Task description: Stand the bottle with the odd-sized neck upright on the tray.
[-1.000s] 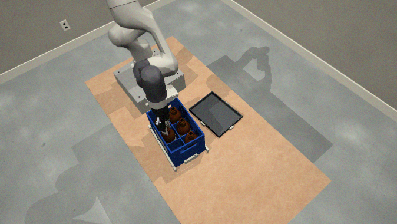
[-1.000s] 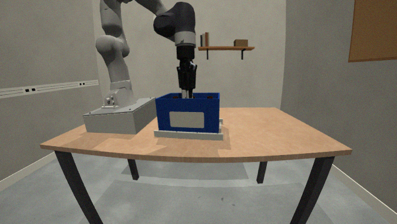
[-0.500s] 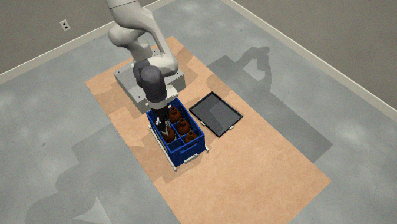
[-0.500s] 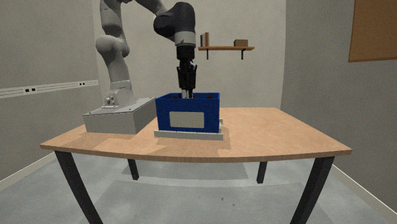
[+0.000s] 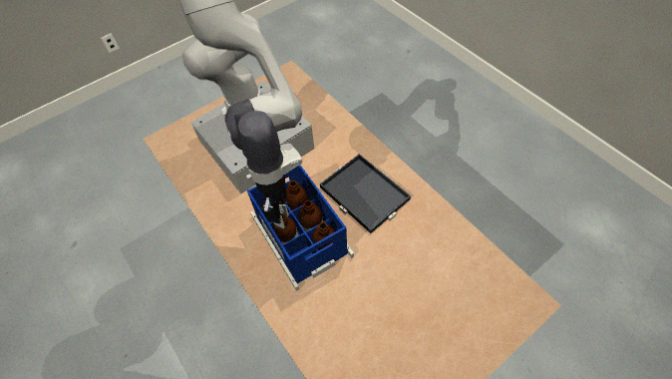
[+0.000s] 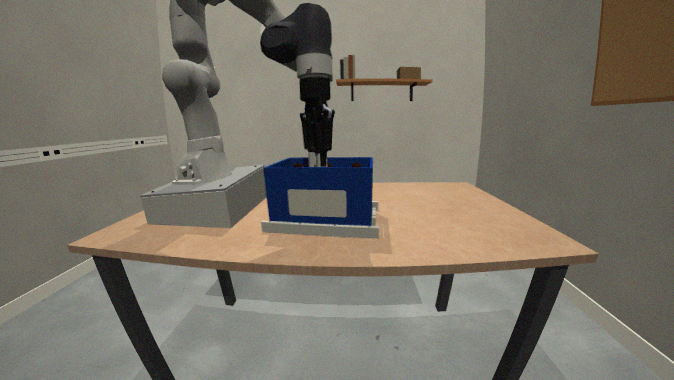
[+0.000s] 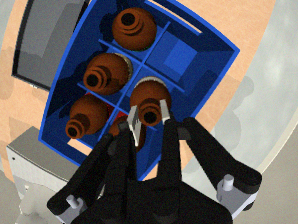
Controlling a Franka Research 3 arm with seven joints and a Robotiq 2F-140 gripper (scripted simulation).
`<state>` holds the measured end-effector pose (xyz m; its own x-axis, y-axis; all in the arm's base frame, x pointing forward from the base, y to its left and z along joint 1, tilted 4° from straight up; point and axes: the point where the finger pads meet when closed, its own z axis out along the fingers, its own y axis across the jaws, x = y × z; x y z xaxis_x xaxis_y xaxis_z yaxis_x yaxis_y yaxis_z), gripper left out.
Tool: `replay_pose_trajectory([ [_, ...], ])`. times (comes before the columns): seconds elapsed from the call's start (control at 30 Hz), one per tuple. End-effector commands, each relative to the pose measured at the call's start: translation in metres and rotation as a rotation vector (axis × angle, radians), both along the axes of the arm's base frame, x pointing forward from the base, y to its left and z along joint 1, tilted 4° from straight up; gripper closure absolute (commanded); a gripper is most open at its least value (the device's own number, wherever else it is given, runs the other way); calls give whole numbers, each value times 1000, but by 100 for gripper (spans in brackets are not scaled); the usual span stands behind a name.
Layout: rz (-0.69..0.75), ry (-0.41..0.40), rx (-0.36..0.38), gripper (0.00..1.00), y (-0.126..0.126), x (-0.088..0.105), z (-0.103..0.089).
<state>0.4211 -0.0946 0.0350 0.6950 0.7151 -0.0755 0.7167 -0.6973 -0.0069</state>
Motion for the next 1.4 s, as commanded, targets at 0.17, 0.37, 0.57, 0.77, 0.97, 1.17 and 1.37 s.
replay_pose_trajectory([
  [0.17, -1, 0, 1, 90, -1, -1, -1],
  [0.37, -1, 0, 1, 90, -1, -1, -1],
  [0.57, -1, 0, 1, 90, -1, -1, -1],
  [0.77, -1, 0, 1, 56, -1, -1, -1],
  [0.97, -1, 0, 1, 56, -1, -1, -1],
  [1.17, -1, 0, 1, 56, -1, -1, -1],
  [1.37, -1, 0, 1, 56, -1, -1, -1],
])
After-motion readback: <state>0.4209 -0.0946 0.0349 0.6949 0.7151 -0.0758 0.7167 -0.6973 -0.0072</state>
